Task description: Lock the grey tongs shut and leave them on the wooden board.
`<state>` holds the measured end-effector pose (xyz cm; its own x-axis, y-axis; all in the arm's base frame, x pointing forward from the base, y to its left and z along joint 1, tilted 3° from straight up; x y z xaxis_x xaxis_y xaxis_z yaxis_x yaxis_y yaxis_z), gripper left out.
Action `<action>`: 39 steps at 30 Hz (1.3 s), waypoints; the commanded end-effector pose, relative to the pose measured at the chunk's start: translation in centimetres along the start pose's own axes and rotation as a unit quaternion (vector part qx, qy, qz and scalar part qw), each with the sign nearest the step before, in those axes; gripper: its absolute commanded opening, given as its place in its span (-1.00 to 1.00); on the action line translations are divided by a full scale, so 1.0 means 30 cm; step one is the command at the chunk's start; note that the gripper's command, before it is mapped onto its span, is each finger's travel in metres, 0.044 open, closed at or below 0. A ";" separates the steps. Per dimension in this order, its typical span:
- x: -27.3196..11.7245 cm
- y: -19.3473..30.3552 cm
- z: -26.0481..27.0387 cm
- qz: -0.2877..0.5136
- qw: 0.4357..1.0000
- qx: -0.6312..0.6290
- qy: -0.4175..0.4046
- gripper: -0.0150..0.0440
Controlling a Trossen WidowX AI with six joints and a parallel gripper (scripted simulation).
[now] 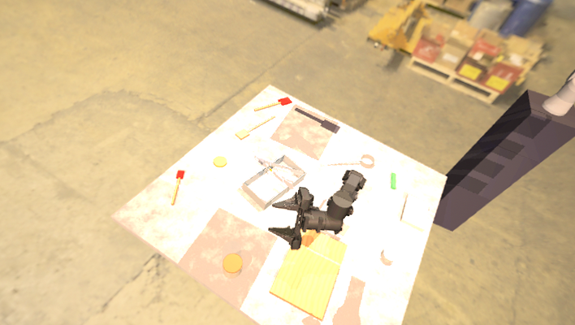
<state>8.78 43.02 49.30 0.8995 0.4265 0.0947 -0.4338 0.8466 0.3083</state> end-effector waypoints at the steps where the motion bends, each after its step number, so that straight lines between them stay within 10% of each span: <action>1: 0.000 0.000 0.000 0.000 1.000 0.000 0.000 0.95; 18: 0.282 -0.270 -0.117 -0.035 0.972 -0.221 0.070 1.00; 39: 0.556 -1.267 -0.336 -0.007 0.680 -0.594 0.431 1.00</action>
<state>38.44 24.34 31.64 0.8219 0.0560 -0.5669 -0.5423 0.3814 -0.7486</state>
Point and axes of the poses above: the point midway between the two fingers, 35 mm back from their tips, its own x axis out along the fingers, its own z axis across the jaws, y = z × x, the point moved 10 cm from there along -x, back along the fingers, and after that the axes turned 8 degrees about -x, right-handed, at the moved point
